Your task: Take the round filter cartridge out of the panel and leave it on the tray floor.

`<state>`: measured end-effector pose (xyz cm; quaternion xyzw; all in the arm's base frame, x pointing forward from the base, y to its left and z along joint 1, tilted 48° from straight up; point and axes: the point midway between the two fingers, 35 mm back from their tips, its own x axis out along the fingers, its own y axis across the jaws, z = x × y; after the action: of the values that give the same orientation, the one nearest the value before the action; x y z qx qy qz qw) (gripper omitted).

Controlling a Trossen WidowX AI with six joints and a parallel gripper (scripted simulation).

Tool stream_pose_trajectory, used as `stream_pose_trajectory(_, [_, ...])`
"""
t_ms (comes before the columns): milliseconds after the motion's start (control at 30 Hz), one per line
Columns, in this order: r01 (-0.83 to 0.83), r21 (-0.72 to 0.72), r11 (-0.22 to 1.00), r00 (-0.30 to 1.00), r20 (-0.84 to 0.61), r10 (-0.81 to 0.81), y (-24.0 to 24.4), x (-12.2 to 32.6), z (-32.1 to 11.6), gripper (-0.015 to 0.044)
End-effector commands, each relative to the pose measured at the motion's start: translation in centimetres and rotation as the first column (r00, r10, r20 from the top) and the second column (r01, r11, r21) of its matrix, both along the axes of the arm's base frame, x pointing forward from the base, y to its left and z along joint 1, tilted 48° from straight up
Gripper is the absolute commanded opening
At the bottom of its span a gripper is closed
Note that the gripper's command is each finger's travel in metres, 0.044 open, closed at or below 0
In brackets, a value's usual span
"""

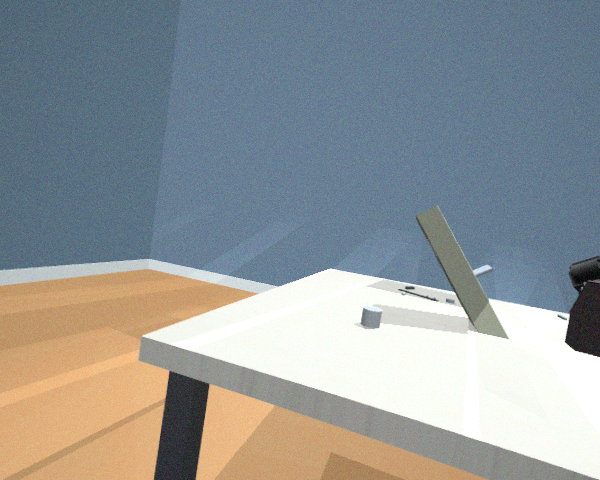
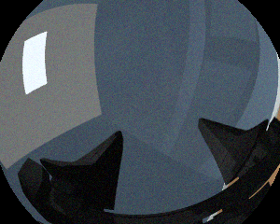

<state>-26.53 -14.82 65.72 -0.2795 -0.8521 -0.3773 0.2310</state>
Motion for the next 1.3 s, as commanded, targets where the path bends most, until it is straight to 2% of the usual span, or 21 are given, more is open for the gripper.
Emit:
stream_pose_trajectory(0, [-0.003,-0.004,1.0,1.0,-0.008,0.003,0.2,0.2,0.1,0.0374])
stream_pose_trajectory(167, [-0.083,-0.101,0.991,0.975,-0.216,0.059,4.6,5.3,3.4,0.0243])
stream_pose_trajectory(367, [-0.184,-0.182,0.966,0.882,-0.465,0.081,10.5,12.0,5.8,0.0089])
stream_pose_trajectory(567, [-0.292,-0.226,0.93,0.701,-0.711,0.047,17.6,20.1,6.5,0.0089])
stream_pose_trajectory(733, [-0.372,-0.229,0.9,0.517,-0.856,-0.005,22.7,26.0,5.4,0.0089])
stream_pose_trajectory(967, [-0.416,-0.214,0.884,0.365,-0.929,-0.053,26.3,30.2,3.9,0.0089])
stream_pose_trajectory(1267, [-0.434,-0.168,0.885,-0.034,-0.979,-0.202,34.8,40.6,-3.4,0.0089])
